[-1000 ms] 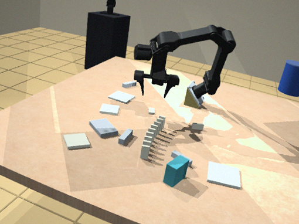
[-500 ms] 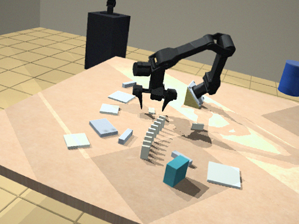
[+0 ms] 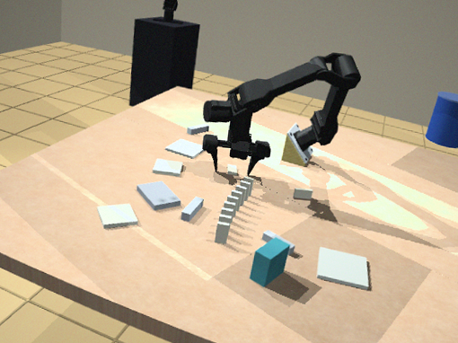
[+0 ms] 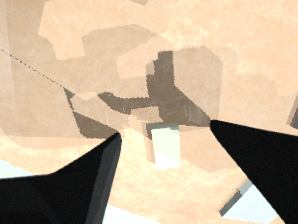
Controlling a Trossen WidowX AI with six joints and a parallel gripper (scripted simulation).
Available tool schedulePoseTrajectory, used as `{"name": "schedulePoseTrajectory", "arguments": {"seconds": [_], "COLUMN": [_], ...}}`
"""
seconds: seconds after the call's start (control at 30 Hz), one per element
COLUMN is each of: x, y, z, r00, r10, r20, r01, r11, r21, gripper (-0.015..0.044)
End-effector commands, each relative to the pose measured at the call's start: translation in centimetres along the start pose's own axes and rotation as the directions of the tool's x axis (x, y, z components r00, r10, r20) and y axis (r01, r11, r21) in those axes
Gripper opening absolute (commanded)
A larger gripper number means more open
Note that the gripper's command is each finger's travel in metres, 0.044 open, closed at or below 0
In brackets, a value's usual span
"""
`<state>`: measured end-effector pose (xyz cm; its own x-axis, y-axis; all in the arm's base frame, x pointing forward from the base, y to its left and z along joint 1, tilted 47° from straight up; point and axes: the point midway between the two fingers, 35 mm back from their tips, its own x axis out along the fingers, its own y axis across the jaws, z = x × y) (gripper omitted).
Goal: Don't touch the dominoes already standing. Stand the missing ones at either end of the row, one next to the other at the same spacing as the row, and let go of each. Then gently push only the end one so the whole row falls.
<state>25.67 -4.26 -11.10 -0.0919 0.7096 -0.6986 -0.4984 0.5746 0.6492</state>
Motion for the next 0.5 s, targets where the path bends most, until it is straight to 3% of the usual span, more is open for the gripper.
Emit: {"name": "schedulePoseTrajectory", "arguments": {"seconds": [0.0, 0.33, 0.47], "x": [0.15, 0.15, 0.15], "y": [0.12, 0.12, 0.12], "z": [-0.02, -0.02, -0.02], "r00": [1.0, 1.0, 1.0], "r10": [0.004, 0.004, 0.004], "r20": [0.004, 0.004, 0.004], "r01": [-0.004, -0.004, -0.004], "r11": [1.0, 1.0, 1.0], "r21": [0.005, 0.005, 0.005], "gripper": [0.0387, 0.0125, 0.0107]}}
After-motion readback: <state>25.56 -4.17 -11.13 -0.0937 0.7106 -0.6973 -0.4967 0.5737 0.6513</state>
